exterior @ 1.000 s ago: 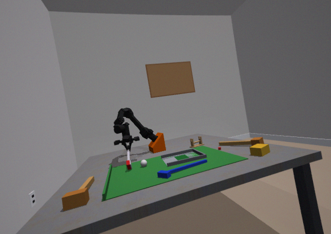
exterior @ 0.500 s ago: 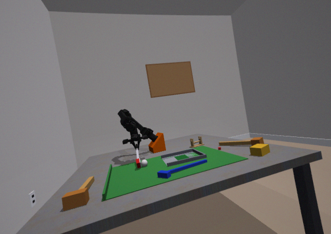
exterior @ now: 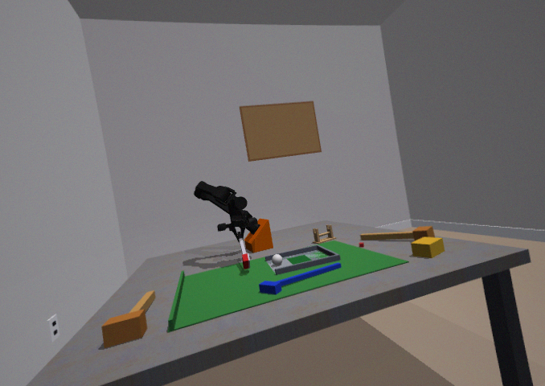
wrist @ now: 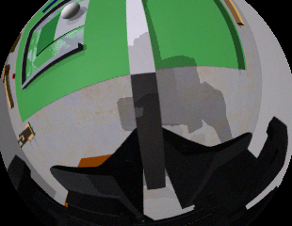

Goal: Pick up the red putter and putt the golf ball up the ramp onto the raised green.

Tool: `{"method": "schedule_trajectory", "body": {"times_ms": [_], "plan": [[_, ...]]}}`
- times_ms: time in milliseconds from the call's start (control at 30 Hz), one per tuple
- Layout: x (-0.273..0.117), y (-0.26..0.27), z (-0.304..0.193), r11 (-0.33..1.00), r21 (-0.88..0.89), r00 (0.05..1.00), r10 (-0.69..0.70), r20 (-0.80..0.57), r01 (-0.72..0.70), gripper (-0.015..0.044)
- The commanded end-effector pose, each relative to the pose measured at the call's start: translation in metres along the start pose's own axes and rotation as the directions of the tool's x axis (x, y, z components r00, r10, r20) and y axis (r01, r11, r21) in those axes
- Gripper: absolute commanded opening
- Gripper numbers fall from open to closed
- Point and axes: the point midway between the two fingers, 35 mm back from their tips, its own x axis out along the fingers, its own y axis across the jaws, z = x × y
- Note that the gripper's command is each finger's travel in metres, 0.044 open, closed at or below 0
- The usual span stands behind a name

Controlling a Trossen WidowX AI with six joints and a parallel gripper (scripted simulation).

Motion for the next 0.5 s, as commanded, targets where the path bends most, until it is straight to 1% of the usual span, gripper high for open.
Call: {"method": "schedule_trajectory", "body": {"times_ms": [0,267,467], "plan": [[-0.017,0.002,0.004,1.000,0.004,1.000,-0.002,0.009,0.002,0.0000],[-0.049,0.001,0.002,1.000,0.004,1.000,-0.007,0.008,0.007,0.0000],[-0.042,0.000,0.001,1.000,0.003,1.000,-0.008,0.011,0.008,0.0000]]}}
